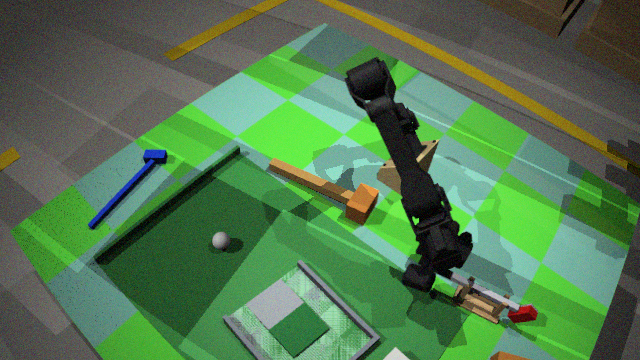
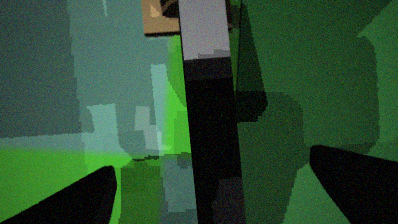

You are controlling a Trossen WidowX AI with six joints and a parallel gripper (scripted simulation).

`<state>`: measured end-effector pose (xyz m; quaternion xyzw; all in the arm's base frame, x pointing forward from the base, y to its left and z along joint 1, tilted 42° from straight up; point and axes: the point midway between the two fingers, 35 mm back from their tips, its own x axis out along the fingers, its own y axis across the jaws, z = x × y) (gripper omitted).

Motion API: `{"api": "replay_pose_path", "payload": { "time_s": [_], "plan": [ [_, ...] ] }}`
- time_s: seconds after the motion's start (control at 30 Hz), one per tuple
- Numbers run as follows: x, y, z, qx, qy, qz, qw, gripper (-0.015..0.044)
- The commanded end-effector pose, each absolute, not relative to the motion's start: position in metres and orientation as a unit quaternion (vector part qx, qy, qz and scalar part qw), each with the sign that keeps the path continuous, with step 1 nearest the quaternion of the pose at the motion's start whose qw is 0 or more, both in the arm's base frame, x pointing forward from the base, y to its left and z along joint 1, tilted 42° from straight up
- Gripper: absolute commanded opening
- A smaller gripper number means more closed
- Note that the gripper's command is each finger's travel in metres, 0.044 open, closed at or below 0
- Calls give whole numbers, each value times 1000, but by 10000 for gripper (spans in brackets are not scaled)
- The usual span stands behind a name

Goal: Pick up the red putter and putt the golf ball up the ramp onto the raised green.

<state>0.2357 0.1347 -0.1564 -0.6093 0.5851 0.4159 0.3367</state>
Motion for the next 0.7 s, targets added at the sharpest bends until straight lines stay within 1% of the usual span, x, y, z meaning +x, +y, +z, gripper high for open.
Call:
{"api": "replay_pose_path", "payload": {
  "time_s": [0.0,0.23,0.67],
  "plan": [
    [232,130,-160,-611,588,417,328,440],
    [232,130,-160,-611,588,417,328,440],
    [234,133,-158,-609,587,416,334,99]
  ]
}}
